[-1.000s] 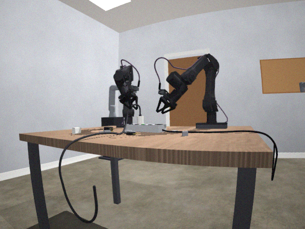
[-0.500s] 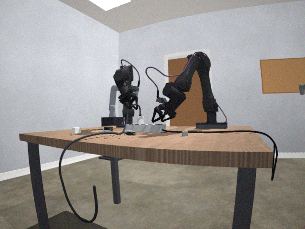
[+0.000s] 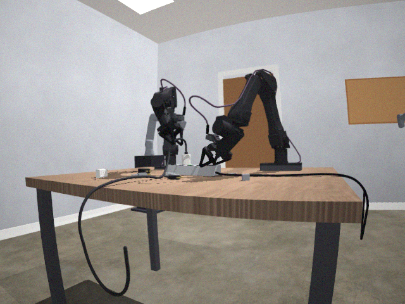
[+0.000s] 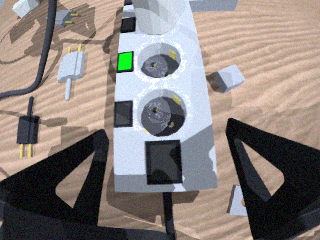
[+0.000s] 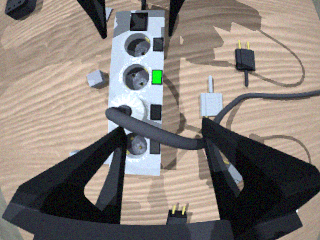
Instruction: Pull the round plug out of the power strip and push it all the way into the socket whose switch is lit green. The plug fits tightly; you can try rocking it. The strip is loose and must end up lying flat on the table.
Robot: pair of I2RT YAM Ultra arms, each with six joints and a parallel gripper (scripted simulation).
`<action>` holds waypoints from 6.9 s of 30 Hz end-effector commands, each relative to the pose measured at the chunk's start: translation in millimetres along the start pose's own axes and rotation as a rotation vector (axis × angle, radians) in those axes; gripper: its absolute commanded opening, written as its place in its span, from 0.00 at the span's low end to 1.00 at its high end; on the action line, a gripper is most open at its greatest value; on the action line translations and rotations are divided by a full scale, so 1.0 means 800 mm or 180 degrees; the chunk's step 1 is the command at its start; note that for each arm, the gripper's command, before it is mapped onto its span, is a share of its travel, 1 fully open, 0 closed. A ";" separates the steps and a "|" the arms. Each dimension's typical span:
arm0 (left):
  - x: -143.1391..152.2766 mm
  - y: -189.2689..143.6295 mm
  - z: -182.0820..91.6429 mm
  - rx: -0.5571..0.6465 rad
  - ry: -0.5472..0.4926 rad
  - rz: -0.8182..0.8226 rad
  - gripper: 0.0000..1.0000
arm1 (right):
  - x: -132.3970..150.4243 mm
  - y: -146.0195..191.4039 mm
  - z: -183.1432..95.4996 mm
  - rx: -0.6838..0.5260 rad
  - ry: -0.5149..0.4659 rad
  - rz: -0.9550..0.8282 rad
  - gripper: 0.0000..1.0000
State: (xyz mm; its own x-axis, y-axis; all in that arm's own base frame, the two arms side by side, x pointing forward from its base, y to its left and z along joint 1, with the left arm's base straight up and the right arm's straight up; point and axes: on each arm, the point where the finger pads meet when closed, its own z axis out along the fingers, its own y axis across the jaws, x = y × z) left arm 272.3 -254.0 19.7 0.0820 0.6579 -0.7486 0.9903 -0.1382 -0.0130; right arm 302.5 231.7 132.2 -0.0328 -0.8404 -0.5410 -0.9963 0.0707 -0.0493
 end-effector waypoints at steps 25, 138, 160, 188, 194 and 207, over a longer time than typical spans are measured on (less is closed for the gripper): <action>-0.021 0.011 0.048 -0.0008 -0.0095 0.0045 1.00 | 0.008 0.011 0.003 -0.0097 0.0051 0.0048 0.63; -0.024 0.010 0.048 -0.0036 -0.0105 0.0079 0.73 | 0.023 0.050 0.078 -0.0190 -0.0063 0.0338 0.35; 0.024 -0.014 0.066 0.0114 0.0249 -0.0235 0.73 | -0.031 0.035 0.039 0.0134 -0.0341 0.0081 0.35; 0.014 -0.003 0.060 0.0027 0.0210 -0.0134 0.73 | -0.036 0.034 0.021 0.0013 -0.0481 0.0165 0.35; 0.014 -0.002 0.059 0.0019 0.0218 -0.0142 0.73 | -0.044 0.040 0.027 0.0265 -0.0103 0.0014 0.35; 0.015 -0.005 0.060 0.0038 0.0207 -0.0164 0.73 | -0.026 0.036 0.030 -0.0087 -0.0492 0.0227 0.35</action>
State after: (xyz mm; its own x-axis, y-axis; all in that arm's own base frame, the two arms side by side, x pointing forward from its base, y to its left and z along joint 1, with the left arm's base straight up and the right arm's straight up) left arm 268.4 -300.8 10.3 0.1050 0.5926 -0.7986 0.9860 -0.1669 0.0058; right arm 267.0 250.7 89.4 -0.1311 -0.8477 -0.5140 -0.9887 0.1498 0.0052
